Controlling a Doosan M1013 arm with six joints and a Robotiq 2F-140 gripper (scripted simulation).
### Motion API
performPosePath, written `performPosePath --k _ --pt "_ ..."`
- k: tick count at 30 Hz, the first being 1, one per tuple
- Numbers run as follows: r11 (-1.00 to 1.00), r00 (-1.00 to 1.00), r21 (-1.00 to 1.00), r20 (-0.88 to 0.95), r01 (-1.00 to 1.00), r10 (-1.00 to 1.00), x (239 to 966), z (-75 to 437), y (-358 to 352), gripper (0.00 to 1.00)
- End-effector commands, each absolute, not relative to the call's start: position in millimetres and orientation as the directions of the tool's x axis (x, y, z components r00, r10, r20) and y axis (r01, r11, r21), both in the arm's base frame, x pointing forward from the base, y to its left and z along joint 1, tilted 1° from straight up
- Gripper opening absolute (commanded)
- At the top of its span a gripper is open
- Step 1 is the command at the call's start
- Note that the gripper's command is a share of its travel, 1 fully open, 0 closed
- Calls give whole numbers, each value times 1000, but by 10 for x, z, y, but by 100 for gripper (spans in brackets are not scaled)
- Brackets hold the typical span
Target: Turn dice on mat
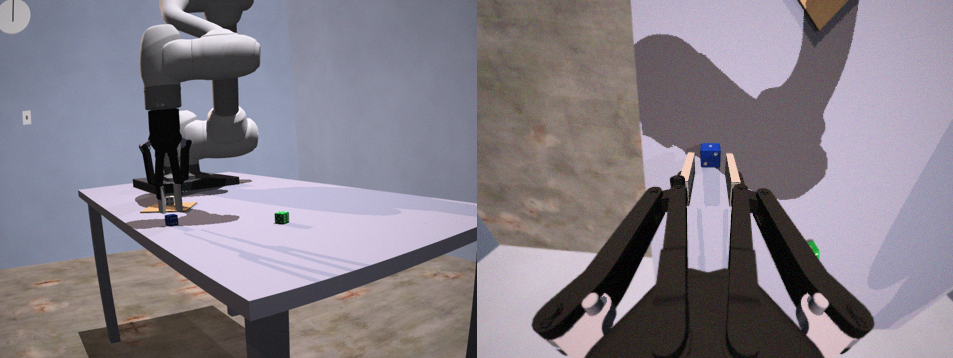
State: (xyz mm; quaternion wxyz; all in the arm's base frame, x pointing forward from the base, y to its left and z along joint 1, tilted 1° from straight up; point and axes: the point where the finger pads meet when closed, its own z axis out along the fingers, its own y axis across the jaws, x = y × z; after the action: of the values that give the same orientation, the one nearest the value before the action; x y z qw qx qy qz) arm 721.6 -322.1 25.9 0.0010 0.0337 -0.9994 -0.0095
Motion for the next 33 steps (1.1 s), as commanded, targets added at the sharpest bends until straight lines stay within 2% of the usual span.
performPosePath --k 1,33 --pt "998 -998 19 1 -67 -67 7216 261 -3221 32" --pt "998 -998 19 1 -67 -67 7215 -31 -3215 32"
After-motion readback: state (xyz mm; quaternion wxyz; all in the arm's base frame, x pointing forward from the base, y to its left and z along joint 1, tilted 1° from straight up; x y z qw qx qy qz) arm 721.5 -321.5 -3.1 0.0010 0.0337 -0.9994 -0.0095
